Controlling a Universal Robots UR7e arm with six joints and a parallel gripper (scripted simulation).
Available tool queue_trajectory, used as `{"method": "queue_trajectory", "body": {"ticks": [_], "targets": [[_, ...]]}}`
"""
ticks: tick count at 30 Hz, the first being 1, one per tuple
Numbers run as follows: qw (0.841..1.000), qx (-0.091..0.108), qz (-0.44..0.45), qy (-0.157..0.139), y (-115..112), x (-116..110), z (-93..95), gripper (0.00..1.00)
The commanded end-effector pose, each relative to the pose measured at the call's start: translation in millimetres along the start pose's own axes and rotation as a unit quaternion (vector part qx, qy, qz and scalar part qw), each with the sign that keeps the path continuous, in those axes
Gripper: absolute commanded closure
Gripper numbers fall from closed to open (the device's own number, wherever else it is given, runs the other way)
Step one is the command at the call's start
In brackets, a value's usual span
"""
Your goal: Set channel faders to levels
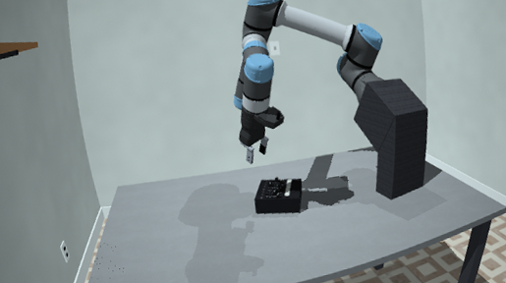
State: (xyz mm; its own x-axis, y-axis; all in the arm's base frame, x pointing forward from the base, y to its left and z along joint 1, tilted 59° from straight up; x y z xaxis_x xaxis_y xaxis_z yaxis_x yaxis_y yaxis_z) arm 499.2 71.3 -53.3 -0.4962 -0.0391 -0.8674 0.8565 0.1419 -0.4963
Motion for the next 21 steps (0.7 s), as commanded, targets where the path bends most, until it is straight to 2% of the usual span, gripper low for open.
{"method": "queue_trajectory", "body": {"ticks": [1, 4, 5, 12, 21], "targets": [[0.990, -0.007, -0.138, -0.014, -0.3, -0.1, -1.9, 0.00], [0.987, -0.008, -0.157, -0.017, -0.4, 0.0, -2.0, 0.00], [0.977, -0.010, -0.211, -0.023, -1.1, 0.6, -2.0, 0.00], [0.942, -0.015, -0.332, -0.035, -2.7, 1.3, -2.0, 0.00], [0.942, -0.015, -0.334, -0.035, -2.7, 1.2, -2.0, 0.00]]}}
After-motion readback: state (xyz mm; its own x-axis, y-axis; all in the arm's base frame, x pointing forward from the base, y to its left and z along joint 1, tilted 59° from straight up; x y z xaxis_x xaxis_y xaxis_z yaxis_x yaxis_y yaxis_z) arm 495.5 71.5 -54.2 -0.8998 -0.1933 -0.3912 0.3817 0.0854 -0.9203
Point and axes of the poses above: the point where the finger pads meet when closed, its own z axis out along the fingers, its own y axis across the jaws, x = y × z, the point moved 8 cm from there along -z, back along the fingers, and after that the axes turned 6 degrees about -z, right-handed, at the moved point
